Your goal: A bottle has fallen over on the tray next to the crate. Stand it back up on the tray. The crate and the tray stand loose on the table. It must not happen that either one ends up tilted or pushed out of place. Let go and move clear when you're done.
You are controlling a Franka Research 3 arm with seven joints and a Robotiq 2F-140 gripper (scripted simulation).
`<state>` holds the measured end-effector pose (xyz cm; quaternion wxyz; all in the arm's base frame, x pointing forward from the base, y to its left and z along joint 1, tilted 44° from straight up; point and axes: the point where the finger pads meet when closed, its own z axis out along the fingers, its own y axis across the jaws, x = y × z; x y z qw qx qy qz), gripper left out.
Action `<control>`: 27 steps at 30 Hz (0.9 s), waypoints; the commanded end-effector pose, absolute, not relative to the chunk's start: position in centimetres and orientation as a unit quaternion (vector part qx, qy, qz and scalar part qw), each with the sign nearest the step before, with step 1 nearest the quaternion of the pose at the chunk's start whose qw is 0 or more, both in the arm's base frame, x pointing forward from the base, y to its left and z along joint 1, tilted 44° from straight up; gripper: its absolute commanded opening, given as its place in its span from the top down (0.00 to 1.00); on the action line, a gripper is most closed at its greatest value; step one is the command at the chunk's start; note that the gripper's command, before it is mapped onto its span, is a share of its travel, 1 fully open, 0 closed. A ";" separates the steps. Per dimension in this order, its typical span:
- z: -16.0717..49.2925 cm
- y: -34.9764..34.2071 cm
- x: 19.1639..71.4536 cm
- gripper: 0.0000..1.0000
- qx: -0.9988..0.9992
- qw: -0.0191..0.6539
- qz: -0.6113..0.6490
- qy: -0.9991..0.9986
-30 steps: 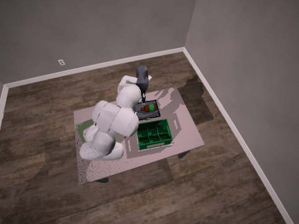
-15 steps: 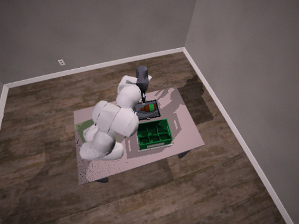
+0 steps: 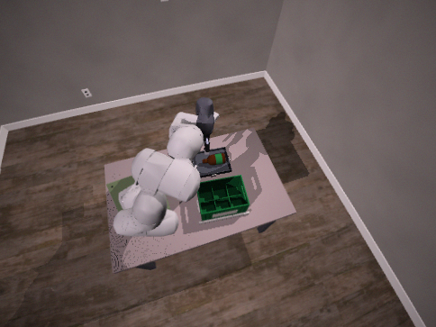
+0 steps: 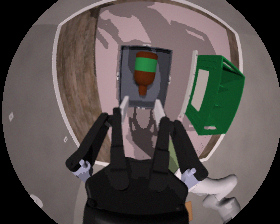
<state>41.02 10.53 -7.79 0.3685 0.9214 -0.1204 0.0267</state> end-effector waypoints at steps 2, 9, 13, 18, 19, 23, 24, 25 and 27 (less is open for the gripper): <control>-8.1 10.2 41.0 0.62 0.921 0.370 0.029 -0.122; -9.3 9.1 40.9 0.62 0.921 0.370 0.029 -0.122; -10.2 8.2 40.9 0.62 0.921 0.370 0.029 -0.122; -11.0 7.4 40.8 0.62 0.921 0.370 0.029 -0.122; -11.3 7.2 40.8 0.62 0.921 0.370 0.029 -0.122; -12.4 6.2 40.7 0.62 0.921 0.370 0.029 -0.122; -12.6 5.9 40.7 0.62 0.921 0.370 0.029 -0.122; -12.9 5.7 40.7 0.62 0.921 0.370 0.029 -0.122; -13.4 5.2 40.7 0.62 0.921 0.370 0.029 -0.122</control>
